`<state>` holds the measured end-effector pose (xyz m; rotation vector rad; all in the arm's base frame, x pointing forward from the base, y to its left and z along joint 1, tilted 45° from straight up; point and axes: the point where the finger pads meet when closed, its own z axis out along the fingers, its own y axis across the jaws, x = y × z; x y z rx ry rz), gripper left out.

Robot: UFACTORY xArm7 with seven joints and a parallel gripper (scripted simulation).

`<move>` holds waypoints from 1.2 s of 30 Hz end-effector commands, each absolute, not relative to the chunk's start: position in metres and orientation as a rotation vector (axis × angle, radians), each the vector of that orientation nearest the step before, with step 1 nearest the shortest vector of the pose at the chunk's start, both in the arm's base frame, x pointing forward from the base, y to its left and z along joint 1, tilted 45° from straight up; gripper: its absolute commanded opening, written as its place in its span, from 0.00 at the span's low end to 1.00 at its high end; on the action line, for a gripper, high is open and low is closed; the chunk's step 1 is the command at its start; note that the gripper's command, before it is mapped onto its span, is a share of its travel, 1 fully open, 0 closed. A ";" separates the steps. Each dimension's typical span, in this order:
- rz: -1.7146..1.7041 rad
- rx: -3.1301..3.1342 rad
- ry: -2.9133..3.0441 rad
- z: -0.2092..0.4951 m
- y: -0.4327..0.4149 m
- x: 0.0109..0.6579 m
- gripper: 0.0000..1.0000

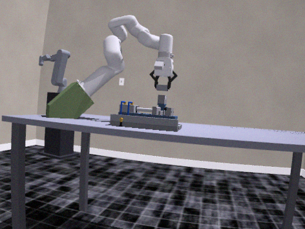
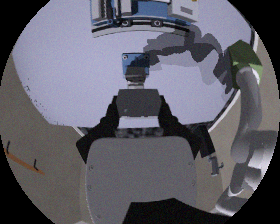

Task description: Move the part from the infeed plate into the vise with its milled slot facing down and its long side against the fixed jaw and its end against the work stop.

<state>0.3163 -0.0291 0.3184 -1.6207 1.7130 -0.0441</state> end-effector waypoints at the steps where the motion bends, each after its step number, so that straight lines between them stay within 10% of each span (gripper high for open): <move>1: -0.048 -1.618 1.712 0.324 -0.033 0.314 0.00; 36: -0.048 -1.618 1.712 0.344 -0.045 0.299 0.00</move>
